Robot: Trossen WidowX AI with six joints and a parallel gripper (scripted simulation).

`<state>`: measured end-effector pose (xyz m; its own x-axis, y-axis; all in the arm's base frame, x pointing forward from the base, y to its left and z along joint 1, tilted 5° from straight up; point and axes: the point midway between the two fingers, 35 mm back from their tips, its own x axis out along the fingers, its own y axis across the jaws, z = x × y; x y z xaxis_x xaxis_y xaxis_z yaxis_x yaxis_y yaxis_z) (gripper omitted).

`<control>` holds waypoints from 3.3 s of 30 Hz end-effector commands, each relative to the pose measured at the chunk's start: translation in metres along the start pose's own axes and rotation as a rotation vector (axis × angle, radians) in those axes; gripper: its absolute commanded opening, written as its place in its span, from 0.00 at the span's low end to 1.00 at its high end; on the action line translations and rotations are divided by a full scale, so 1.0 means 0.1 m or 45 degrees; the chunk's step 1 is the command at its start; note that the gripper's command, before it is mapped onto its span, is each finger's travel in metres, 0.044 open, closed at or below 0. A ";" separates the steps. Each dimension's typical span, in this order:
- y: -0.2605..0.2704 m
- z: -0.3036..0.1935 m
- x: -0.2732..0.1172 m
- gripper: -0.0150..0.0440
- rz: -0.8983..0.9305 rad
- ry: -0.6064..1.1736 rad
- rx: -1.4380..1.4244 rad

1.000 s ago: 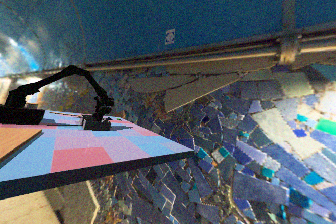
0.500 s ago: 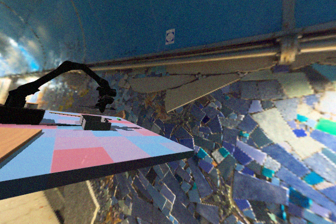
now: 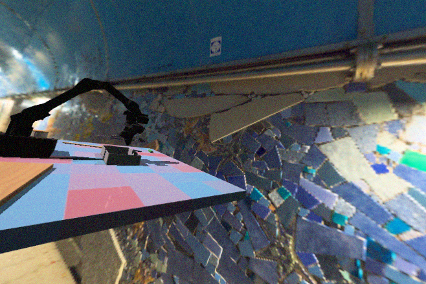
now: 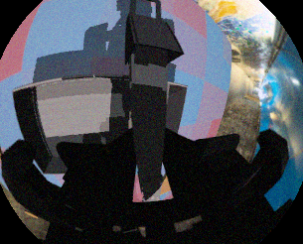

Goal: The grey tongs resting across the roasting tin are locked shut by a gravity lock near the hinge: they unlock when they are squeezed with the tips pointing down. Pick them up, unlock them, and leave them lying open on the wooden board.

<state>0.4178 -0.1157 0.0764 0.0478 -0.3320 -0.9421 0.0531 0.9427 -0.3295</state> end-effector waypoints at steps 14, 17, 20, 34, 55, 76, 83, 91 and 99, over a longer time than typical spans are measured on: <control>0.00 0.06 -0.04 0.00 0.509 -0.028 0.007; 0.00 0.06 -0.04 0.00 0.509 -0.028 0.007; 0.00 0.06 -0.04 0.00 0.509 -0.028 0.007; -0.65 -0.23 0.24 0.00 0.492 0.039 0.298; -1.84 -1.14 0.67 0.00 0.465 0.155 0.856; -2.44 -2.00 0.88 0.00 0.438 0.233 1.248; -2.64 -2.47 0.96 0.00 0.415 0.270 1.428; -2.80 -3.01 1.02 0.00 0.395 0.311 1.642; -2.90 -3.58 1.05 0.00 0.367 0.359 1.866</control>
<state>0.0694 -0.4095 0.0512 0.0592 0.0313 -0.9978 0.9919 0.1110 0.0623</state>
